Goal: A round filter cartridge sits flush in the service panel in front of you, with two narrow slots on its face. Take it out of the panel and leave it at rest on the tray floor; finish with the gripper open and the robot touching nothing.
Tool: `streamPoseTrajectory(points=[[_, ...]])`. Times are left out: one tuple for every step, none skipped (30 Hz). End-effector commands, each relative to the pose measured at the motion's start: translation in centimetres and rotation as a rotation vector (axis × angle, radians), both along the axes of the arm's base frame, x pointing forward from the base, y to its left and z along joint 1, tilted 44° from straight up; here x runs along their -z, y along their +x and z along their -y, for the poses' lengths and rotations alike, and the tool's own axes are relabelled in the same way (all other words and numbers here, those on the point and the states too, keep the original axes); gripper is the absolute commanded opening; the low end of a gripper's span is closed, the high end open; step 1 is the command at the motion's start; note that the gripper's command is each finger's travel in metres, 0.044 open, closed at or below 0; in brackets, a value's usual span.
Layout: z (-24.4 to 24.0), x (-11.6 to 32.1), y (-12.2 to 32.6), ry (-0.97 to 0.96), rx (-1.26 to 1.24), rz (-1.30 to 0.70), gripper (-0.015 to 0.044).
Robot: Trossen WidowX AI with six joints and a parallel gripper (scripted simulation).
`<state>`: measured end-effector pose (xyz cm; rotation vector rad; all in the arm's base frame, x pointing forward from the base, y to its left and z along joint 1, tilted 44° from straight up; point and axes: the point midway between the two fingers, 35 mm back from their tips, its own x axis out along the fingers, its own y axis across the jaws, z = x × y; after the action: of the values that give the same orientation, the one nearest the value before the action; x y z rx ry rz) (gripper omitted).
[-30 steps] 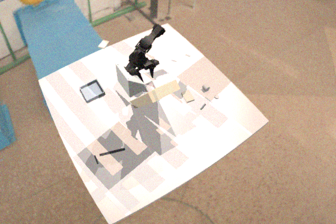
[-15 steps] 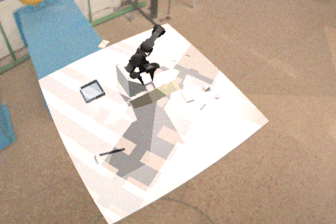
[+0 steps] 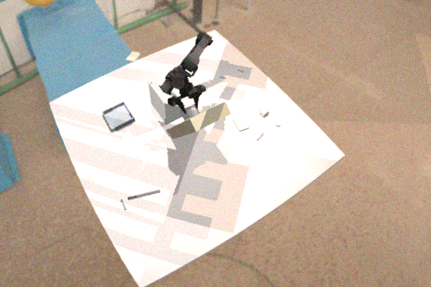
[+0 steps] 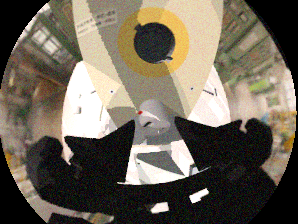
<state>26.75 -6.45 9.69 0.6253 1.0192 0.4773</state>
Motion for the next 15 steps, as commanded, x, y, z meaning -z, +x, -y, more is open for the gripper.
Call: streamPoseTrajectory(points=[[-0.54,0.34,0.15,0.008,0.001,-0.002,0.0305],[-0.63,0.41,0.20,0.008,0.001,-0.002,0.0305],[-0.69,0.45,0.23,0.009,0.001,-0.002,0.0305],[-0.71,0.47,0.24,0.009,0.001,-0.002,0.0305],[-0.42,0.31,0.21,0.002,-0.001,0.000,0.0278],[-0.42,0.31,0.21,0.002,-0.001,0.000,0.0252],[-0.42,0.31,0.21,0.002,-0.001,0.000,0.0246],[-0.42,0.31,0.21,0.002,-0.001,0.000,0.0239],[-0.42,0.31,0.21,0.002,-0.001,0.000,0.0232],[-0.42,0.31,0.21,0.002,-0.001,0.000,0.0226],[-0.42,0.31,0.21,0.002,-0.001,0.000,0.0219],[-0.42,0.31,0.21,0.002,-0.001,0.000,0.0212],[-0.42,0.31,0.21,0.002,-0.001,0.000,0.0206],[-0.42,0.31,0.21,0.002,-0.001,0.000,0.0199],[-0.42,0.31,0.21,0.002,-0.001,0.000,0.0192]])
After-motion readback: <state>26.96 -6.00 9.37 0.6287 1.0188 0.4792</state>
